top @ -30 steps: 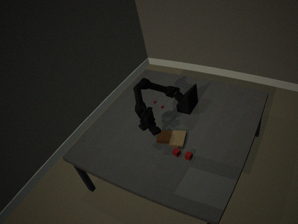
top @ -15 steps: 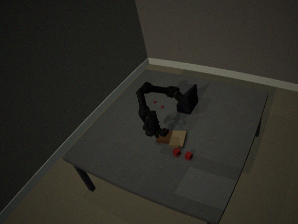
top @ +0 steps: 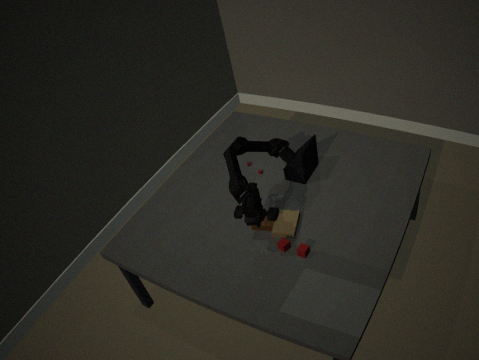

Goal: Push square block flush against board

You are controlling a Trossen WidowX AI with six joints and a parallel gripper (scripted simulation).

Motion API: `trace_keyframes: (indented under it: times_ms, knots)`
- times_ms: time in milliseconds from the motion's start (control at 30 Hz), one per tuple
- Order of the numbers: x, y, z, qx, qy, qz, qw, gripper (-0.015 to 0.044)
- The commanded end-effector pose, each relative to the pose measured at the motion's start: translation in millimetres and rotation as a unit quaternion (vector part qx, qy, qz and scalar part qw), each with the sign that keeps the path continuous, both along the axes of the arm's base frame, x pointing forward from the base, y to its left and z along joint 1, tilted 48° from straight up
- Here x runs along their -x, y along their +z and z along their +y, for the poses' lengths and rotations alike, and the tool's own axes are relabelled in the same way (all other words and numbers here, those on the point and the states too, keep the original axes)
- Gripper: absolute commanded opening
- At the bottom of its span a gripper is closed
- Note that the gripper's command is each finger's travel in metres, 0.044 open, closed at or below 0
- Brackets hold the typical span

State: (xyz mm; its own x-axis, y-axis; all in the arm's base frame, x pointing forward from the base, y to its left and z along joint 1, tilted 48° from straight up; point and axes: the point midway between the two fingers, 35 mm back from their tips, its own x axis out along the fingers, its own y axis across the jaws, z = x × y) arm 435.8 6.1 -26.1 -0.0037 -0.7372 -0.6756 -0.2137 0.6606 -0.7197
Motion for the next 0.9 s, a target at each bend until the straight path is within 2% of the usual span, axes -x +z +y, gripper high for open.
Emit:
trace_keyframes:
  times_ms: [0, 867]
  knots:
    - [2.2, -27.4, -31.6, 0.002, -0.003, 0.009, 1.000, 0.0000]
    - [23.3, -31.8, -43.6, 0.002, -0.003, 0.009, 1.000, 0.0000]
